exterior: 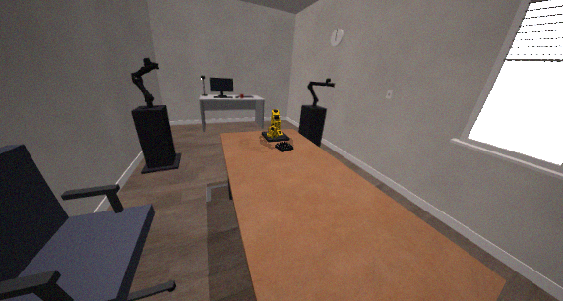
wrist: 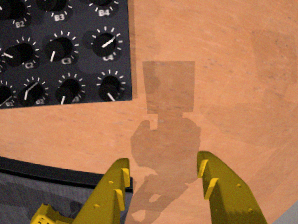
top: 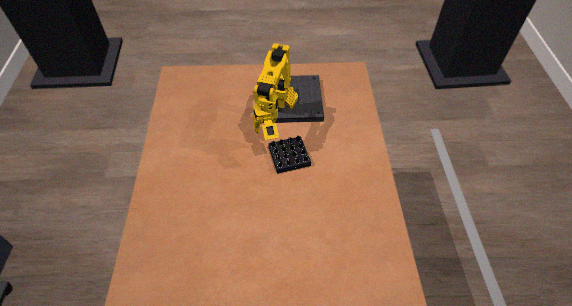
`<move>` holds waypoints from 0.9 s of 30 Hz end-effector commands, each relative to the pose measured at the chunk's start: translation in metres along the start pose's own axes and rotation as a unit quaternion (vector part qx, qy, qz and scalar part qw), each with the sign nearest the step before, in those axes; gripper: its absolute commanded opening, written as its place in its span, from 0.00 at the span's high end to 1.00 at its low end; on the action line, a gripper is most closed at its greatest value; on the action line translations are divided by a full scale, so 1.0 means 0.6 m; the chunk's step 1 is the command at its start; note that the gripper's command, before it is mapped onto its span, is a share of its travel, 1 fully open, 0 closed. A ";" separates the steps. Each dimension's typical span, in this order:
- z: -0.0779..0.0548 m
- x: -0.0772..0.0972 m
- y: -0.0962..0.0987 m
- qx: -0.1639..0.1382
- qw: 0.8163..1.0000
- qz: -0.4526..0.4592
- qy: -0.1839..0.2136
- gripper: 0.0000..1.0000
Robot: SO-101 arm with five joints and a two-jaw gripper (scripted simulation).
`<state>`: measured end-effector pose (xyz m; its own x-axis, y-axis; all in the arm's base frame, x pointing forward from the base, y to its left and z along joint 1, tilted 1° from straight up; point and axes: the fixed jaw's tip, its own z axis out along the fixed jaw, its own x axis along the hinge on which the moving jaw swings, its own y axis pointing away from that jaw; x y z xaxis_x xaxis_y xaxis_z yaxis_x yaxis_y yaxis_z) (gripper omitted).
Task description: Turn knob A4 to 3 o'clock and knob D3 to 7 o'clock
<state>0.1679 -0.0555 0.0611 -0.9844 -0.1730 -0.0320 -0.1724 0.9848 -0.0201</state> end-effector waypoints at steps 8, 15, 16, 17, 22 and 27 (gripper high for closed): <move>-0.023 0.041 -0.088 0.000 0.959 0.282 0.010 0.70; -0.035 0.071 -0.124 0.003 0.913 0.407 0.009 0.65; -0.037 0.076 -0.129 0.004 0.904 0.427 0.009 0.64; -0.038 0.081 -0.134 0.004 0.896 0.444 0.009 0.63; -0.044 0.099 -0.149 0.006 0.867 0.499 0.009 0.61; -0.045 0.103 -0.152 0.006 0.859 0.512 0.009 0.60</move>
<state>0.1243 -0.1545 0.0893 -0.6415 0.7658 -0.0443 0.7667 0.6420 -0.0036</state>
